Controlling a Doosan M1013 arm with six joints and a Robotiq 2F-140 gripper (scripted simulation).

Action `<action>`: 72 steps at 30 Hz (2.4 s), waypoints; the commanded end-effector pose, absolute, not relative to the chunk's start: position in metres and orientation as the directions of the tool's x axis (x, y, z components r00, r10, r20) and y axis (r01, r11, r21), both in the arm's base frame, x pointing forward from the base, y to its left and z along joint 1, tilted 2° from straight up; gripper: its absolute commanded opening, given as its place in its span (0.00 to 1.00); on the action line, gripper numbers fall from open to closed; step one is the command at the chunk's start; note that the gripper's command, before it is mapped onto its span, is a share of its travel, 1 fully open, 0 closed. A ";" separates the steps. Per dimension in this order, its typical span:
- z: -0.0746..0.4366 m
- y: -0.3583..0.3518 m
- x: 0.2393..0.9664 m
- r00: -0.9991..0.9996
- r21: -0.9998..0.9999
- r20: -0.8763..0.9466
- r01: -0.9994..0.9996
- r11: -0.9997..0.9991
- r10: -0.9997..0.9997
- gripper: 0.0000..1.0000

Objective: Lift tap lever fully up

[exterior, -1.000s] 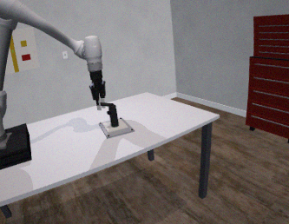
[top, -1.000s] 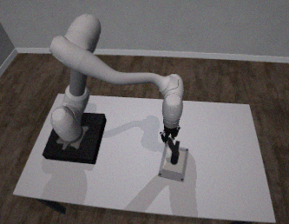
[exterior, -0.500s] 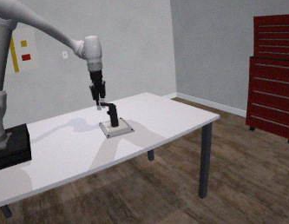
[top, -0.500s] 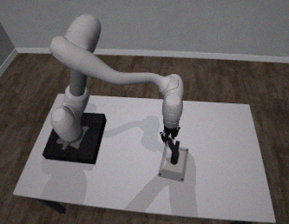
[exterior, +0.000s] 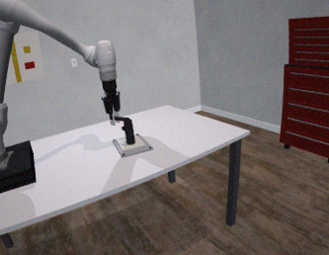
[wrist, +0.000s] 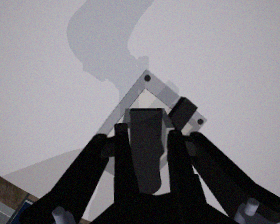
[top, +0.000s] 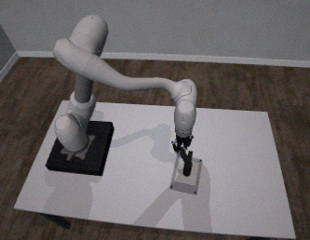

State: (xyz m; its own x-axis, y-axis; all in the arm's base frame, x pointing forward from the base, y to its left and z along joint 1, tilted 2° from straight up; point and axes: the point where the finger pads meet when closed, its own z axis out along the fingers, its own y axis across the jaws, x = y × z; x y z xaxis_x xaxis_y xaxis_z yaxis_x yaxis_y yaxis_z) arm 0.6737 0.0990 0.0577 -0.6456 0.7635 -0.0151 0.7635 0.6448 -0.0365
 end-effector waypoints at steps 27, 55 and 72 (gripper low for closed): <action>0.089 0.091 0.682 -0.646 -0.036 -0.015 0.763 0.645 0.764 0.00; 0.089 0.091 0.682 -0.646 -0.036 -0.015 0.763 0.645 0.764 0.00; 0.090 0.090 0.683 -0.646 -0.036 -0.015 0.763 0.645 0.764 0.00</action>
State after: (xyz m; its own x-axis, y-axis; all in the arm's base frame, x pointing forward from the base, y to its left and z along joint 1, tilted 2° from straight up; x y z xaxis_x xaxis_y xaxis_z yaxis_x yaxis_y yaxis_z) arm 0.6823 0.0905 0.0895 -0.6456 0.7635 -0.0147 0.7635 0.6448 -0.0367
